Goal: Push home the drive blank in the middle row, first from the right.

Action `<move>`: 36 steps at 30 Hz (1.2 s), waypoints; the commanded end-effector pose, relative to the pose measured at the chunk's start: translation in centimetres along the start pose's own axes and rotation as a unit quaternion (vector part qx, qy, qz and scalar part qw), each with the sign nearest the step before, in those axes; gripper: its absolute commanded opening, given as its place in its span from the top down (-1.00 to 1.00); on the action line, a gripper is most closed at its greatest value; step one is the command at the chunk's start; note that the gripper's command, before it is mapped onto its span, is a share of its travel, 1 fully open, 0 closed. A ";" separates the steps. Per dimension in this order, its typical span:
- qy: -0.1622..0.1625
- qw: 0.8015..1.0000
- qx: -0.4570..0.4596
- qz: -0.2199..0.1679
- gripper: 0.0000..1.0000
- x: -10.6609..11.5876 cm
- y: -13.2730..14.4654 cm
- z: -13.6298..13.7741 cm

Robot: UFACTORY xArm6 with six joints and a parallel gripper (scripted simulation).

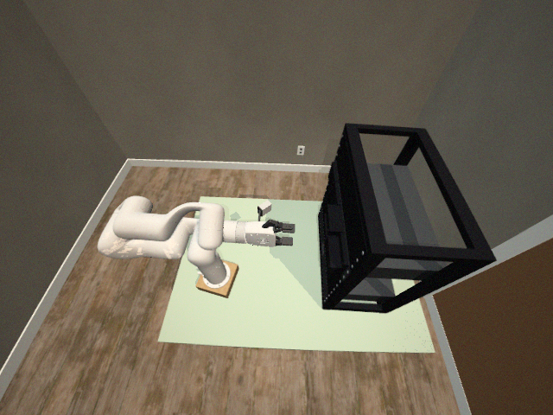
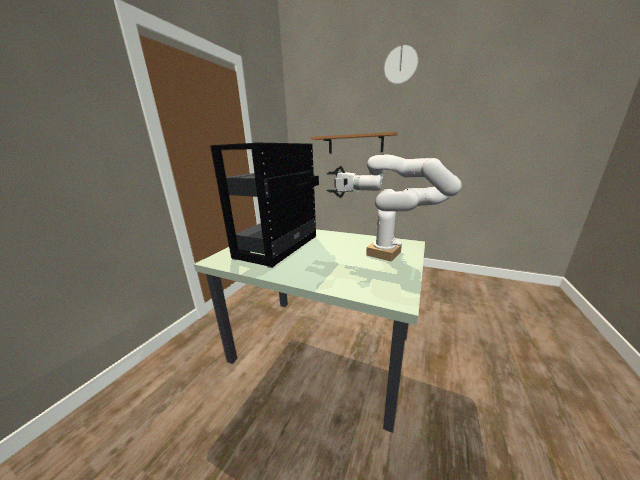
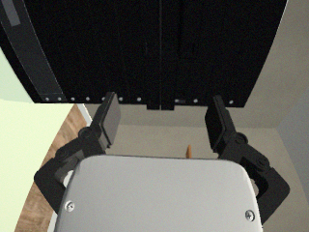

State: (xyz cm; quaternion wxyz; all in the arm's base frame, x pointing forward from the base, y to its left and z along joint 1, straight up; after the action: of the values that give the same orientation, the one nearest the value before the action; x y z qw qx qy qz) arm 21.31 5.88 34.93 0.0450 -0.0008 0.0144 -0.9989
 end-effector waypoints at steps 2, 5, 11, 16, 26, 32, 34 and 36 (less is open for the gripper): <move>0.001 1.000 0.004 -0.003 -1.00 0.1 0.2 0.1; 0.001 1.000 0.006 -0.004 -1.00 0.1 0.2 0.1; 0.001 1.000 0.006 -0.004 -1.00 0.1 0.2 0.1; 0.001 1.000 0.006 -0.004 -1.00 0.1 0.2 0.1; 0.000 1.000 0.006 -0.004 -1.00 -0.4 0.6 0.2; 0.000 1.000 0.006 -0.004 -1.00 -2.5 2.0 0.6; 0.000 1.000 0.006 -0.004 -1.00 -3.4 2.6 0.7; 0.000 1.000 0.006 -0.004 -1.00 -3.4 2.6 0.7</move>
State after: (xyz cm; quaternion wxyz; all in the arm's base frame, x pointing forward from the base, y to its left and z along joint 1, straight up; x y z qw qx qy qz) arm 23.68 4.25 35.34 0.0319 -0.0013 0.0071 -0.9995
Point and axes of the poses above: the point where the finger pads meet when closed, its own x axis back along the fingers, its own z axis across the jaws, y = z × x, the point moved 10 cm from there along x, back along the fingers, and after that the axes turned 1 degree about -x, right-handed, at the moved point
